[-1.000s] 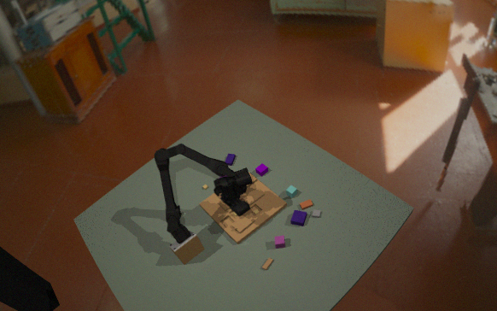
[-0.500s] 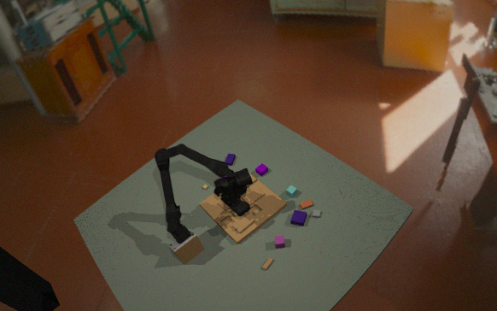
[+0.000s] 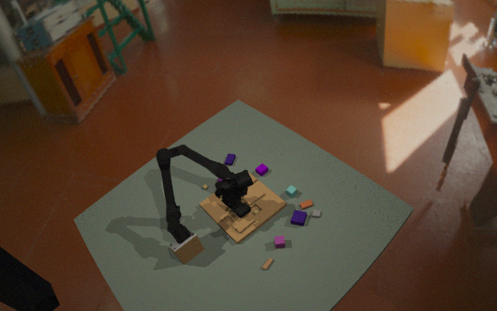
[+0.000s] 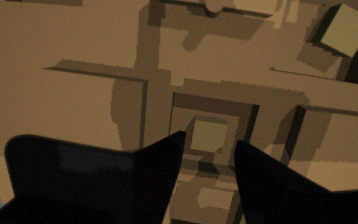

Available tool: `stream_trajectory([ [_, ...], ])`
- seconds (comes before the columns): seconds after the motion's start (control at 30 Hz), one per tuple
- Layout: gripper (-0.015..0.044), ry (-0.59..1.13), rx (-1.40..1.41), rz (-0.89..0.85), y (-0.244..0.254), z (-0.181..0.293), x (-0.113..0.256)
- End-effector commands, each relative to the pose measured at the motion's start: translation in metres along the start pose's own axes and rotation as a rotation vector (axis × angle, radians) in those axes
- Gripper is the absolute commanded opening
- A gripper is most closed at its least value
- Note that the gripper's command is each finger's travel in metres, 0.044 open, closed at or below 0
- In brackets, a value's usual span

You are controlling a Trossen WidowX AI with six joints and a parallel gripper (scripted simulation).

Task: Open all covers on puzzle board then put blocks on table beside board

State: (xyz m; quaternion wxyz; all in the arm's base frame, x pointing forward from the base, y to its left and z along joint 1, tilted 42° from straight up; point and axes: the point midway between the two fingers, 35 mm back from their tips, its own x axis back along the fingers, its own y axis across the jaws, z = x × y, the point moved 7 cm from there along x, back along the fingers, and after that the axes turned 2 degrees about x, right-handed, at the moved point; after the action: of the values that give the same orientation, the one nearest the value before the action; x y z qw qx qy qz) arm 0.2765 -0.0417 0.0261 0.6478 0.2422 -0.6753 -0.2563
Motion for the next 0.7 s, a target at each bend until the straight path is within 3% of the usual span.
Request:
stream_trajectory([
  [0.0,0.0144,0.0,-0.005,-0.008,0.001,0.001,-0.005],
  [0.67,0.0144,0.0,-0.005,-0.008,0.001,0.001,-0.015],
])
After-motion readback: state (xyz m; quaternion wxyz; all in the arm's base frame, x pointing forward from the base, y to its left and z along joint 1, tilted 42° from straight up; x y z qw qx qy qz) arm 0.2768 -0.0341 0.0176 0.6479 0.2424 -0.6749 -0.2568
